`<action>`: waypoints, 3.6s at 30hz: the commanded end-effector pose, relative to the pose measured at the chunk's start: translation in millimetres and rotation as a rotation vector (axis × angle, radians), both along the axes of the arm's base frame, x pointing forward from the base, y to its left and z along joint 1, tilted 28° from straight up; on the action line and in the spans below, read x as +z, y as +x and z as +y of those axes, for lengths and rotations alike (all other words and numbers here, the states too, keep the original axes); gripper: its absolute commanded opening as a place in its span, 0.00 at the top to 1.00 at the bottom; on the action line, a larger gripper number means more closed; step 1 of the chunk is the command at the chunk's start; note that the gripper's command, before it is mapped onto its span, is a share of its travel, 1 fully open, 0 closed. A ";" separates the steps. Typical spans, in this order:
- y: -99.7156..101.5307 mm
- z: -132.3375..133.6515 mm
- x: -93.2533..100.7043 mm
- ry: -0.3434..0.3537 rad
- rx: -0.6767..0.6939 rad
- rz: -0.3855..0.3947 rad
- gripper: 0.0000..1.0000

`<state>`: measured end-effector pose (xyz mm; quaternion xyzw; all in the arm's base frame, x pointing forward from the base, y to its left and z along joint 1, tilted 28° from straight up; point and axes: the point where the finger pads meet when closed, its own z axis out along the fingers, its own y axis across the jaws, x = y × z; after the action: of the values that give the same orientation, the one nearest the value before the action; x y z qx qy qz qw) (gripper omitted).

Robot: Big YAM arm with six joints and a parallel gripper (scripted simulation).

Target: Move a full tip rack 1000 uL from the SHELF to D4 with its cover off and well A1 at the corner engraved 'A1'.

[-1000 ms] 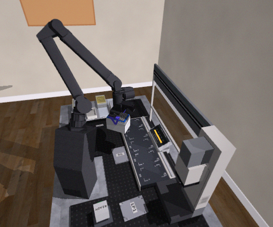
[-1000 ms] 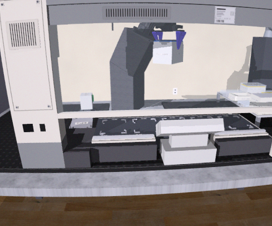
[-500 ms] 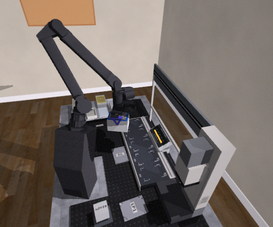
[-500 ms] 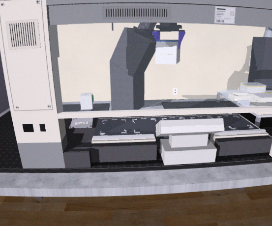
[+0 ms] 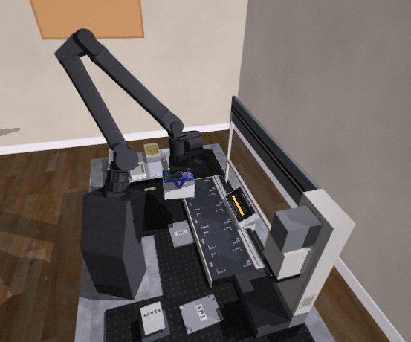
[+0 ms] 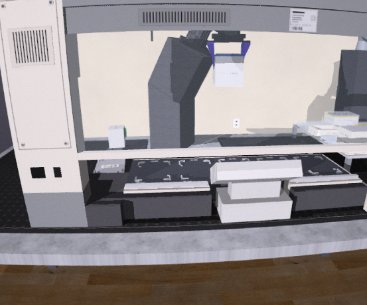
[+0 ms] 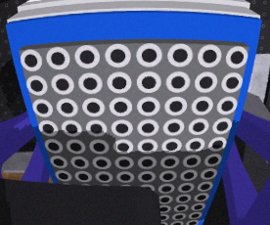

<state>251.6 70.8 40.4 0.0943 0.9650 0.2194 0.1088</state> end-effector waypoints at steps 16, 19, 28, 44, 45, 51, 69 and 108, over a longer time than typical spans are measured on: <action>10.6 -1.7 10.1 -0.032 0.102 -0.079 1.00; -0.7 -17.9 -7.1 -0.029 0.100 -0.044 1.00; 19.5 -64.7 -12.7 -0.045 0.099 -0.100 1.00; 2.4 -110.9 -41.6 -0.047 0.098 -0.081 1.00; 6.0 -107.1 -39.7 -0.048 0.118 -0.086 1.00; 20.1 -110.6 -37.6 -0.048 0.120 -0.085 1.00; 95.0 -118.2 -20.1 -0.038 0.105 -0.065 1.00; 169.7 -131.7 0.2 -0.043 0.099 -0.082 1.00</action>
<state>409.1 -55.1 27.8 0.0367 0.9687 0.2130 0.1221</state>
